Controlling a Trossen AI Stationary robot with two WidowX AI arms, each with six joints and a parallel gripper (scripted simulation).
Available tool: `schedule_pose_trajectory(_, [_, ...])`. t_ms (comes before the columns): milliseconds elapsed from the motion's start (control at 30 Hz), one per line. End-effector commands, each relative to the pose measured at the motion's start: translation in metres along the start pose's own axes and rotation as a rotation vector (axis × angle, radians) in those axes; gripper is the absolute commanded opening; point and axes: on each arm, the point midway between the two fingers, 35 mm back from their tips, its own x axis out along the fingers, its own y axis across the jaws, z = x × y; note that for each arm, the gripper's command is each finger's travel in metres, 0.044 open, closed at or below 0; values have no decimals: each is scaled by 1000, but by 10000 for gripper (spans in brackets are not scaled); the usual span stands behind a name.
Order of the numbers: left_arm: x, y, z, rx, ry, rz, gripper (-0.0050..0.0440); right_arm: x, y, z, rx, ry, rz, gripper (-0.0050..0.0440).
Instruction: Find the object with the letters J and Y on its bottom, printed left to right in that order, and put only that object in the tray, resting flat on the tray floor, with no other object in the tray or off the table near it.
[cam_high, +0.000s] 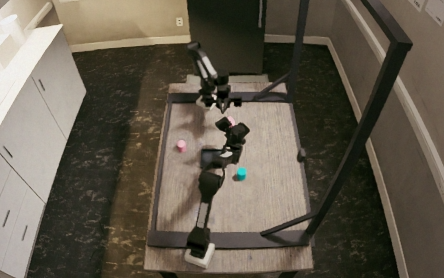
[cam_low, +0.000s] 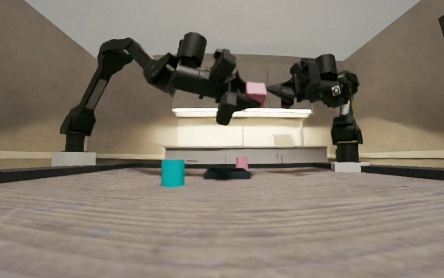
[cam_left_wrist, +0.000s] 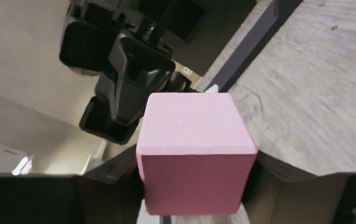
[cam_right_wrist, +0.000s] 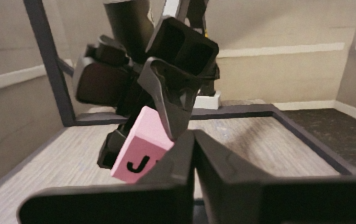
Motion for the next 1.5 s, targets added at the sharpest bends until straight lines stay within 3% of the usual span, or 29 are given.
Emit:
schedule_pose_trajectory(0, [7,10,5,-126,-4,-23,171,5,-5,16,18,-27,4,-50])
schedule_pose_trajectory(167, [9,15,7,-224,-2,-44,171,7,-11,19,17,-27,4,-50])
schedule_pose_trajectory(633, [30,-11,-17,-643,126,-193,171,12,-37,30,12,-30,4,-50])
schedule_pose_trajectory(733, [28,-3,-13,-683,122,-192,171,12,-39,30,12,-30,4,-50])
schedule_pose_trajectory(1000, [37,-22,-32,-926,242,-257,171,12,-54,36,9,-31,4,-50])
schedule_pose_trajectory(1267, [40,-28,-42,-1116,338,-284,171,11,-65,41,7,-31,4,-50])
schedule_pose_trajectory(1300, [38,-20,-38,-1155,337,-282,171,10,-67,41,7,-31,4,-50])
schedule_pose_trajectory(1467, [41,-31,-50,-1308,440,-295,171,8,-75,45,5,-31,4,-50])
